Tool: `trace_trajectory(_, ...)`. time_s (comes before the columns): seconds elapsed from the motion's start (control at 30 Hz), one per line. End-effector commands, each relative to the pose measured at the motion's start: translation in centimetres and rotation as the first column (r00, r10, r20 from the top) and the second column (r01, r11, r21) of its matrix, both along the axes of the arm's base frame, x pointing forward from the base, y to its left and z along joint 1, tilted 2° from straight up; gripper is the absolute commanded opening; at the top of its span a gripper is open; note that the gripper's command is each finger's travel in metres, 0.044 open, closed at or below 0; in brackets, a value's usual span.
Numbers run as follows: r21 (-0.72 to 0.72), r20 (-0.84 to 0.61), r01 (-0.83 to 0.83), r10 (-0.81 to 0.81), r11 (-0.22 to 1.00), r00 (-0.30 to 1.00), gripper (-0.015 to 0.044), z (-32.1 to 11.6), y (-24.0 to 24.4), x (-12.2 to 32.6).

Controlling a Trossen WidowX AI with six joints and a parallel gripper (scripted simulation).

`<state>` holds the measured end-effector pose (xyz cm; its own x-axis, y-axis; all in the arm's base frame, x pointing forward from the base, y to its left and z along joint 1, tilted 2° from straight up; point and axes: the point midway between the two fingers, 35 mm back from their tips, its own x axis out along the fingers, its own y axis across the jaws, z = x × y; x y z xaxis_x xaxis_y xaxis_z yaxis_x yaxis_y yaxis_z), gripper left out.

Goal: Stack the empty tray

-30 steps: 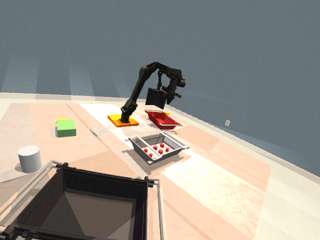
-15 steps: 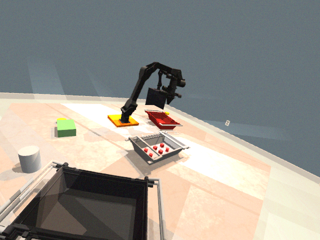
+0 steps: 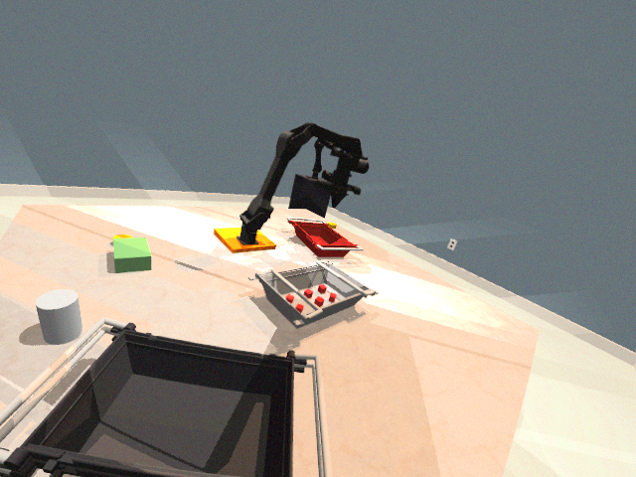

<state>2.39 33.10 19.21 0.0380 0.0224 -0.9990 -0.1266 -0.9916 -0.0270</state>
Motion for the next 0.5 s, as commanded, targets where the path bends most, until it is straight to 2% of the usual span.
trace_trajectory(0.0, 0.000, 0.000, 0.000, 0.000, 1.000, 1.000, 0.0000, 0.0, 0.0, 0.0)
trace_trajectory(0.2, 0.000, 0.000, 0.000, 0.000, 1.000, 1.000, 0.0157, 0.0, 0.0, 0.0)
trace_trajectory(0.33, 0.047, 0.003, -0.004, 0.004, 0.999, 1.000, 0.0263, 2.3, -0.2, -0.1)
trace_trajectory(0.37, 0.001, 0.000, 0.015, -0.015, 1.000, 1.000, 0.0289, 0.4, -0.1, 0.0)
trace_trajectory(0.4, 0.003, -0.001, 0.064, -0.064, 0.998, 0.998, 0.0315, 0.3, -0.3, 0.0)
trace_trajectory(0.47, 0.009, -0.006, 0.241, -0.241, 0.971, 0.971, 0.0368, 0.0, -0.8, -0.1)
